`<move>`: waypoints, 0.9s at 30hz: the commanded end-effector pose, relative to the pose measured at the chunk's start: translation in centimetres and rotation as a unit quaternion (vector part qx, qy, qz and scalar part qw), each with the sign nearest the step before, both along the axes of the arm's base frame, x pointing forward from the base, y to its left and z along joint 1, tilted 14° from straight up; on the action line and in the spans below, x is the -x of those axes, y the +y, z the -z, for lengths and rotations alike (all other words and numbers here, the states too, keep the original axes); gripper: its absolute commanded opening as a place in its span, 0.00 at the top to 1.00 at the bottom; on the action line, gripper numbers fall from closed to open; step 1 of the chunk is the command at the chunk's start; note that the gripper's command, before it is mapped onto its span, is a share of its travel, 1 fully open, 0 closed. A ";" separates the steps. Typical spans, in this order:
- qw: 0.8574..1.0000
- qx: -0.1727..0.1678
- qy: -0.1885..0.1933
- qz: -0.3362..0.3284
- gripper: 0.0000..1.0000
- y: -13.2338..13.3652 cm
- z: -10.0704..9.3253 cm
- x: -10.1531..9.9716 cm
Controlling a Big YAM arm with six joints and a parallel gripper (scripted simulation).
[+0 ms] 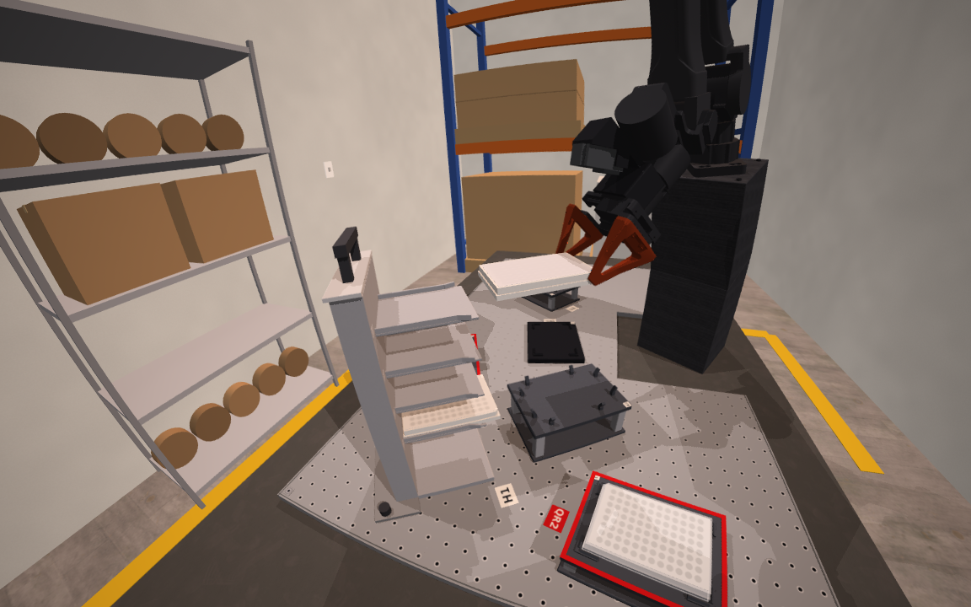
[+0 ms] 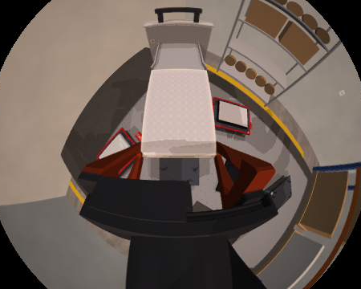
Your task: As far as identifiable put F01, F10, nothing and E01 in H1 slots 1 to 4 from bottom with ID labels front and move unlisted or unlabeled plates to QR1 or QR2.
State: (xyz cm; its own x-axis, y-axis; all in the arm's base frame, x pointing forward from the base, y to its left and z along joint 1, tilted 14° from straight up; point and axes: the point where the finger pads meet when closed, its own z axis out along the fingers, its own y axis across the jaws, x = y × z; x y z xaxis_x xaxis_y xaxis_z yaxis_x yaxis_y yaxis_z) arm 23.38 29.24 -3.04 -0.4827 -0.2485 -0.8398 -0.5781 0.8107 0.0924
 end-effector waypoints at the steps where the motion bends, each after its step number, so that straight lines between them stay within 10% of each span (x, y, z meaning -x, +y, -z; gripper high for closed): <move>1: 1.000 -0.007 -0.012 0.004 0.14 0.4 -1.0 -1.0; 27: 1.000 -0.007 -0.013 0.004 0.14 1.7 -1.6 -3.0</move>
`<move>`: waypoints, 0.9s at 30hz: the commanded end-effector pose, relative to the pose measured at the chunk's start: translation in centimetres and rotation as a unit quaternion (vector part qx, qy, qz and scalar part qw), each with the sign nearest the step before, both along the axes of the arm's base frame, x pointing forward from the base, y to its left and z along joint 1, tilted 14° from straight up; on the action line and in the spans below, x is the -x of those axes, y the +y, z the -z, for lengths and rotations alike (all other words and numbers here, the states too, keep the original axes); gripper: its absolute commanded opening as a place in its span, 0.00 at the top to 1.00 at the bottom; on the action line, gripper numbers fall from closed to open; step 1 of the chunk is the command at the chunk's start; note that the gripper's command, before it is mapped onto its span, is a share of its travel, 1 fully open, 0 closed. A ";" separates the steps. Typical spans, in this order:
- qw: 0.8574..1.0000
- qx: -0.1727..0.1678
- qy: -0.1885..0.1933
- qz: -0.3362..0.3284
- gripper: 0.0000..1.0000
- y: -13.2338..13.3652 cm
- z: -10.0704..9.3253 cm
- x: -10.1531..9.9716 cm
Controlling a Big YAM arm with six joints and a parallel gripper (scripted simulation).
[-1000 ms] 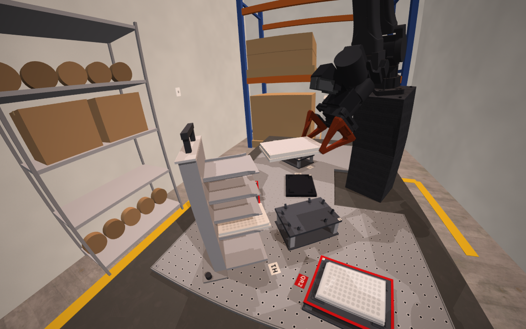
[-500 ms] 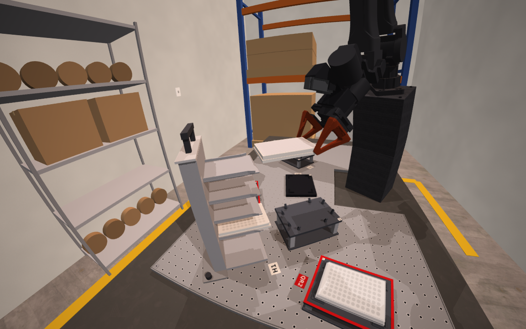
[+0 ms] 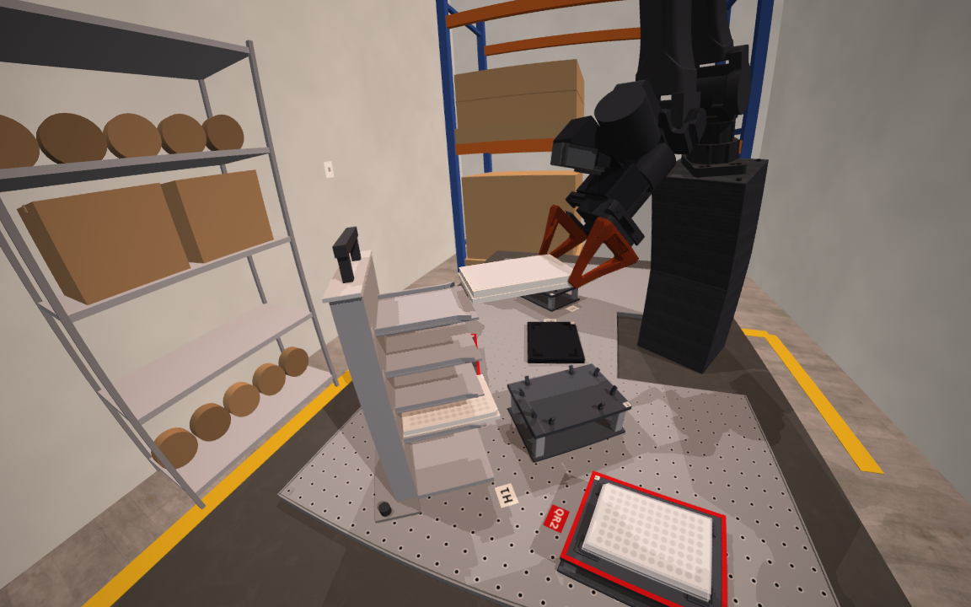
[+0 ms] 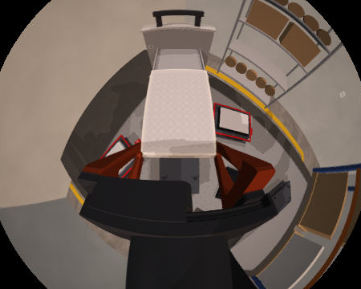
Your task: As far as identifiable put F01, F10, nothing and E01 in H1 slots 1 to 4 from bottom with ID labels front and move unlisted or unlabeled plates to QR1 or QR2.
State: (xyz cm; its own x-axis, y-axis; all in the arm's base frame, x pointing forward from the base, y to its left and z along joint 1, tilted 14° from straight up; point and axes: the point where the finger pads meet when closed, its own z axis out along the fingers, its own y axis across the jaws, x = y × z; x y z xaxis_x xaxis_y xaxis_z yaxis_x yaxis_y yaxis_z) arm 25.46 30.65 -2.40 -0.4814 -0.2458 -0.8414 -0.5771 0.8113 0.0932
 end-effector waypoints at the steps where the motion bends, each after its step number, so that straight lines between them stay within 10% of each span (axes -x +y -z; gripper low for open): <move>1: 1.000 -0.006 -0.012 0.003 0.14 0.3 -1.0 -1.0; 27: 1.000 -0.007 -0.008 0.001 0.14 0.7 -0.8 -1.1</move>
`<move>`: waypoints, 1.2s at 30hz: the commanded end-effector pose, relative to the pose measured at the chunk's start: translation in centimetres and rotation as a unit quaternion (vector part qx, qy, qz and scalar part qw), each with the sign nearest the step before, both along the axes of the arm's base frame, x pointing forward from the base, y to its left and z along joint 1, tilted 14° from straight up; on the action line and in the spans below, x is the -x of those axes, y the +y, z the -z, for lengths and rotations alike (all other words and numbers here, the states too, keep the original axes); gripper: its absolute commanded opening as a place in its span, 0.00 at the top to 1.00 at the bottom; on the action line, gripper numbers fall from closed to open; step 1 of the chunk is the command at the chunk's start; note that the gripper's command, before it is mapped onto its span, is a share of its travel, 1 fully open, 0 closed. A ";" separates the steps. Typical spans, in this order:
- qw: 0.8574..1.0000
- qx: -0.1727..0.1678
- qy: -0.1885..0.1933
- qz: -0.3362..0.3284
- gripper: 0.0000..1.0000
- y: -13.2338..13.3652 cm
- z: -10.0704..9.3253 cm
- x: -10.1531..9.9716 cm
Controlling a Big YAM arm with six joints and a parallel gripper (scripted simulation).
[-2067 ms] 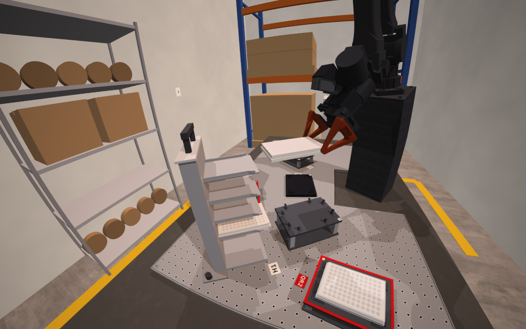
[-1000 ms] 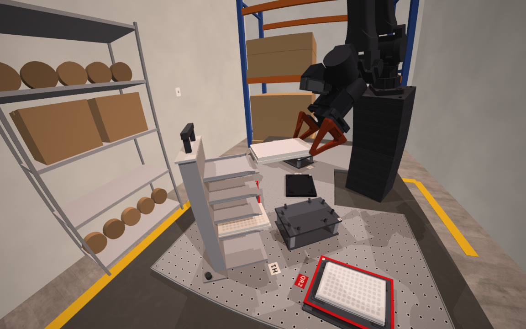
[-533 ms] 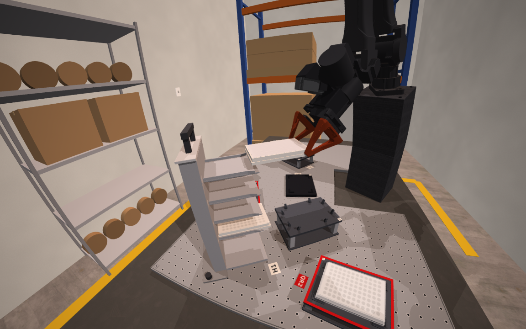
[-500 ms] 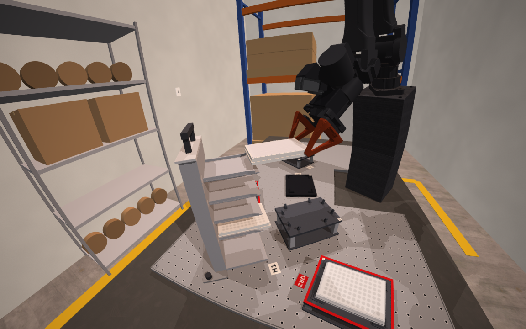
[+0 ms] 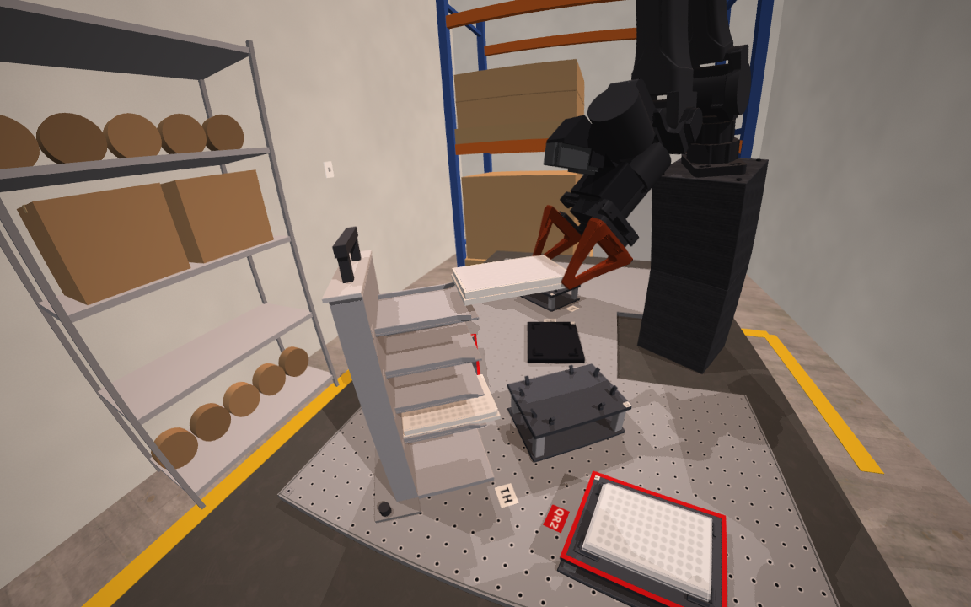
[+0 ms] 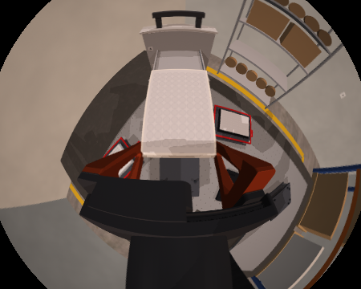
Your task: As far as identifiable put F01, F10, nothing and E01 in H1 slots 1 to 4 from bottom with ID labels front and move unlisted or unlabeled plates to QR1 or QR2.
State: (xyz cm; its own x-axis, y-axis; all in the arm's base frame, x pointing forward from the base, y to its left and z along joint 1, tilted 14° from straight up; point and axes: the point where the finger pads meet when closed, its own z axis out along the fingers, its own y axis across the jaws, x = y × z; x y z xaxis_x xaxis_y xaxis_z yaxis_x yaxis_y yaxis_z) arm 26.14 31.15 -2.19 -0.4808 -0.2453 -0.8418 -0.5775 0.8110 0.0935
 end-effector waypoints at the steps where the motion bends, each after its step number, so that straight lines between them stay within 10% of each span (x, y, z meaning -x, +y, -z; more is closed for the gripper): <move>1: 1.000 -0.007 -0.008 0.001 0.14 0.2 -0.6 -0.4; 36: 1.000 0.004 -0.005 0.003 0.14 1.0 0.0 -2.3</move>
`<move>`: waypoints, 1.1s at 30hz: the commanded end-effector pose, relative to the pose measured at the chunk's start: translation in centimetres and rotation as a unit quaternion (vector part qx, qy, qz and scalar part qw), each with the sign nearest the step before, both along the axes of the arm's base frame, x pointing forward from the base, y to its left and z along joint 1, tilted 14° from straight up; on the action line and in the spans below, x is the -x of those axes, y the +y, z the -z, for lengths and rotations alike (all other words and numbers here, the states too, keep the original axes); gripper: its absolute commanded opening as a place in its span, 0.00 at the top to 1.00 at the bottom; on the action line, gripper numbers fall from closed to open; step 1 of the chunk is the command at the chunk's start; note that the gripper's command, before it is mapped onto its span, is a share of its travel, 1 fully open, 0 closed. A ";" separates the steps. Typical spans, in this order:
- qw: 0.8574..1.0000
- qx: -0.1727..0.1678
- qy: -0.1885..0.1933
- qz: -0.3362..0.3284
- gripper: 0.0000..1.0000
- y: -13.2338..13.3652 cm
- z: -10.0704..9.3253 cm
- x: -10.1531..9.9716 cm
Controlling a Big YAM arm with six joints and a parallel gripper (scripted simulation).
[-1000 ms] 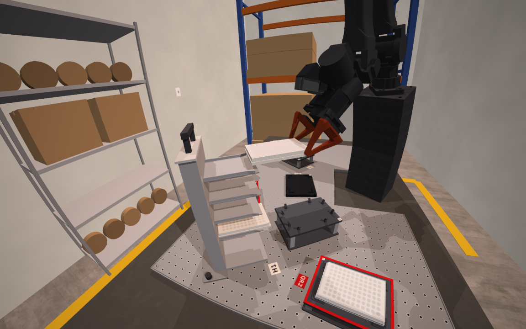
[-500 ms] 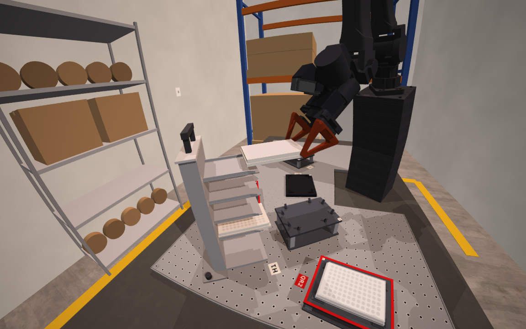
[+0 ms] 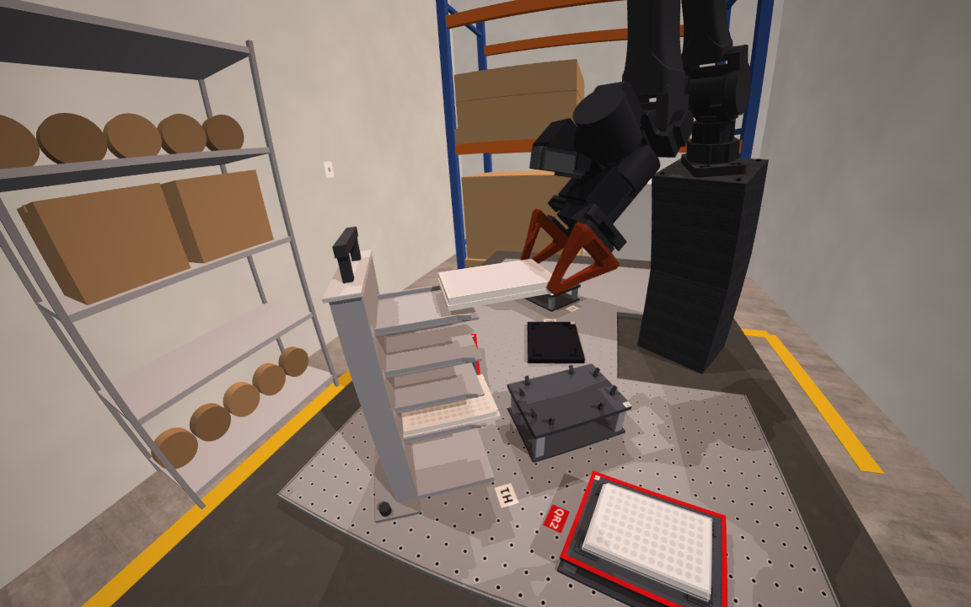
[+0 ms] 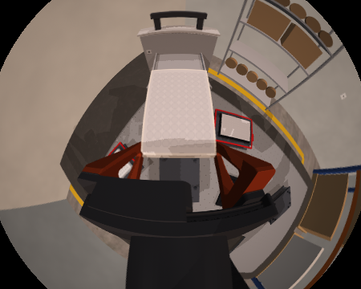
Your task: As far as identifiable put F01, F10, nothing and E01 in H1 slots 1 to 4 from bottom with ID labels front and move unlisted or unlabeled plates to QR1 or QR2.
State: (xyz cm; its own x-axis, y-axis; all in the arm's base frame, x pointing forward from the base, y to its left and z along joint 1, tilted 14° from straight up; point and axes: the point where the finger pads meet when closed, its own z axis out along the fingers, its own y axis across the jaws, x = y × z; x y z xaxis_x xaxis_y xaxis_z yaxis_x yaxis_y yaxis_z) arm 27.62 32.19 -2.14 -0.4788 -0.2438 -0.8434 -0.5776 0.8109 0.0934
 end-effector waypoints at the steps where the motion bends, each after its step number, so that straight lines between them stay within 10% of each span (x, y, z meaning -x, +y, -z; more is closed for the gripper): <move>1: 1.000 0.004 -0.004 0.003 0.14 0.0 0.1 -0.9; 33: 1.000 0.002 -0.006 0.003 0.14 1.2 -0.1 -2.5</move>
